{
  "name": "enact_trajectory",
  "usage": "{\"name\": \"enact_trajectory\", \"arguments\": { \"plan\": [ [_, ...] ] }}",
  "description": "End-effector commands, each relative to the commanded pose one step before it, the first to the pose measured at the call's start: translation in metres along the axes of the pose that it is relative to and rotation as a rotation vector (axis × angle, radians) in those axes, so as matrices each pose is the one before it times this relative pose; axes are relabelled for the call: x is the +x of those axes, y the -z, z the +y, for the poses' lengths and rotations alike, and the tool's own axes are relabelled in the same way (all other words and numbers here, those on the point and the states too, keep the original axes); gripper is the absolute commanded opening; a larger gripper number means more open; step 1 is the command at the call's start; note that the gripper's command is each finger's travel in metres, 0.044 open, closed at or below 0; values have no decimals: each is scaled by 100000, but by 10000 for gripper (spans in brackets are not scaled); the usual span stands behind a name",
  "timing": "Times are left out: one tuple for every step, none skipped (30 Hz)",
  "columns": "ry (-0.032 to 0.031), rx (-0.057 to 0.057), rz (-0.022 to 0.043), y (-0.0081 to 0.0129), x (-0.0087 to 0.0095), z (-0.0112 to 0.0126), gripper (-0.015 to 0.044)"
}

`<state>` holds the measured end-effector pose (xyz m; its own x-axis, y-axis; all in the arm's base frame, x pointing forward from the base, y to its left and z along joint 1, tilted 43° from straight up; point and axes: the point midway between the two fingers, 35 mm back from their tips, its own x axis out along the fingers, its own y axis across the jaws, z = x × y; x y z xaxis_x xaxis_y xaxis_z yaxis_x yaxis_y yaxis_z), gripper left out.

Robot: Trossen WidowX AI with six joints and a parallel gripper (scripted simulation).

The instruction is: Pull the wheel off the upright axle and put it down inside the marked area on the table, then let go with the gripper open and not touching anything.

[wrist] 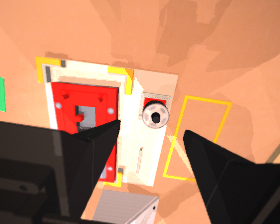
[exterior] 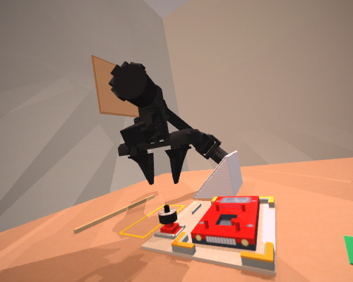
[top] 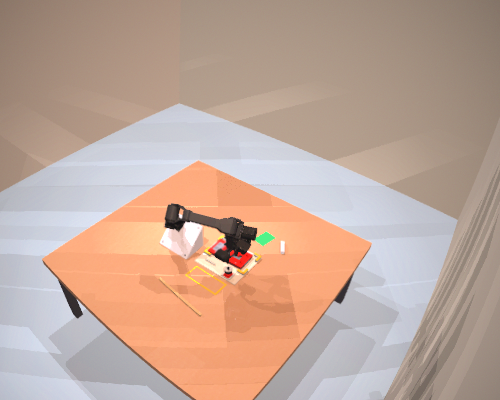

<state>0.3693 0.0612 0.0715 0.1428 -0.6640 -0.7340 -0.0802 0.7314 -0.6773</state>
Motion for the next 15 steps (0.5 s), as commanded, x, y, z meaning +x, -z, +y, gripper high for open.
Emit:
{"name": "enact_trajectory", "arguments": {
  "plan": [
    [48, 1171, 1325, 434, 85, -379, 300],
    [20, -10, 11, 216, 3, -405, 300],
    [7, -3, 4, 75, 2, -138, 300],
    [3, -1, 1, 26, 1, -47, 300],
    [0, 0, 0, 0, 0, 0, 300],
    [0, 0, 0, 0, 0, 0, 300],
    [-10, 0, -3, -15, 137, 6, 300],
    [-17, 0, -5, -27, 249, 10, 300],
    [-21, 1, -8, -36, 368, 13, 300],
    [-22, 1, -10, -42, 498, 14, 300],
    [-17, 2, -12, -42, 641, 13, 300],
    [-3, 3, -12, -29, 692, 8, 300],
    [13, 4, -11, -12, 733, 1, 300],
    [31, 5, -8, 10, 757, -6, 300],
    [50, 5, -5, 35, 764, -12, 300]
  ]
}}
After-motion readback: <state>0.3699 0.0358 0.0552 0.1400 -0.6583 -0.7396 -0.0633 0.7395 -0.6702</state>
